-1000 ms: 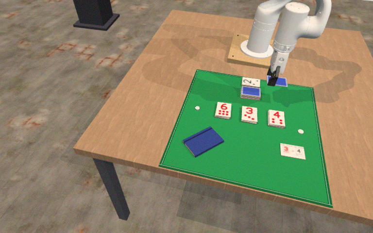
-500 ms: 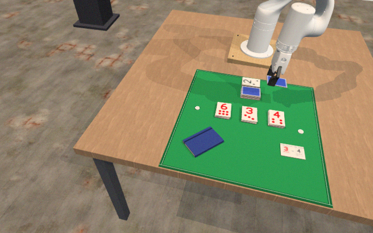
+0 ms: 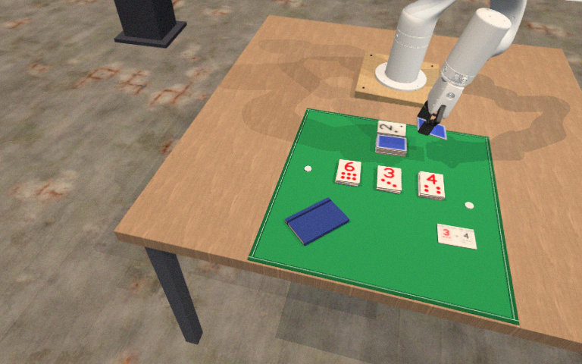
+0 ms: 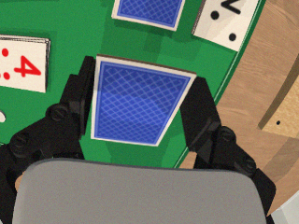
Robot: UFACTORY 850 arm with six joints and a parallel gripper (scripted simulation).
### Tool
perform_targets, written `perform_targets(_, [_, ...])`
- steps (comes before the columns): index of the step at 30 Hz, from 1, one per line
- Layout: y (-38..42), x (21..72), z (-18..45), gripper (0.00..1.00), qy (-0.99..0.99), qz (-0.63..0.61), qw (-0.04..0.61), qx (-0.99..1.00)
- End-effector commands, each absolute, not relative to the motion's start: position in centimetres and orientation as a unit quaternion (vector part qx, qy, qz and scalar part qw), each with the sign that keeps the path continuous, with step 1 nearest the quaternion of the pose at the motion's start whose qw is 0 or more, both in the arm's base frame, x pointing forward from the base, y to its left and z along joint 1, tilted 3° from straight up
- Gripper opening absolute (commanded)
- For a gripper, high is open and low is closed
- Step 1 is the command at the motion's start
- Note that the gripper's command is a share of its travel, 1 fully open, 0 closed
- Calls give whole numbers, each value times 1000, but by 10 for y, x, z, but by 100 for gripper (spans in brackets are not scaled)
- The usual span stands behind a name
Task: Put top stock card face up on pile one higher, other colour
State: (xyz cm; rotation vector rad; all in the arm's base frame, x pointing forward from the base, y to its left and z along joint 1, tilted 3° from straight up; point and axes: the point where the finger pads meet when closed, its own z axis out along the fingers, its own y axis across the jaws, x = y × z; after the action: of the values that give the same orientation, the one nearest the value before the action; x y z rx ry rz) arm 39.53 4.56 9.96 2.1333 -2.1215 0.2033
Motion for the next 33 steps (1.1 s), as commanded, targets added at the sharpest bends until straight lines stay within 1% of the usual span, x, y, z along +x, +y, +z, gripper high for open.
perform_targets(1, [47,397,100,64,-700,89,80,704])
perform_targets(5, [49,397,99,64,-695,125,117,698])
perform_targets(8, [50,397,99,64,-687,165,157,690])
perform_targets(10, [50,397,99,64,-687,165,157,690])
perform_targets(17, [55,397,96,64,-656,266,257,657])
perform_targets(25, [58,397,91,64,-611,361,352,610])
perform_targets(27, [58,397,91,64,-611,361,352,610])
perform_targets(33, [59,397,88,64,-578,414,404,576])
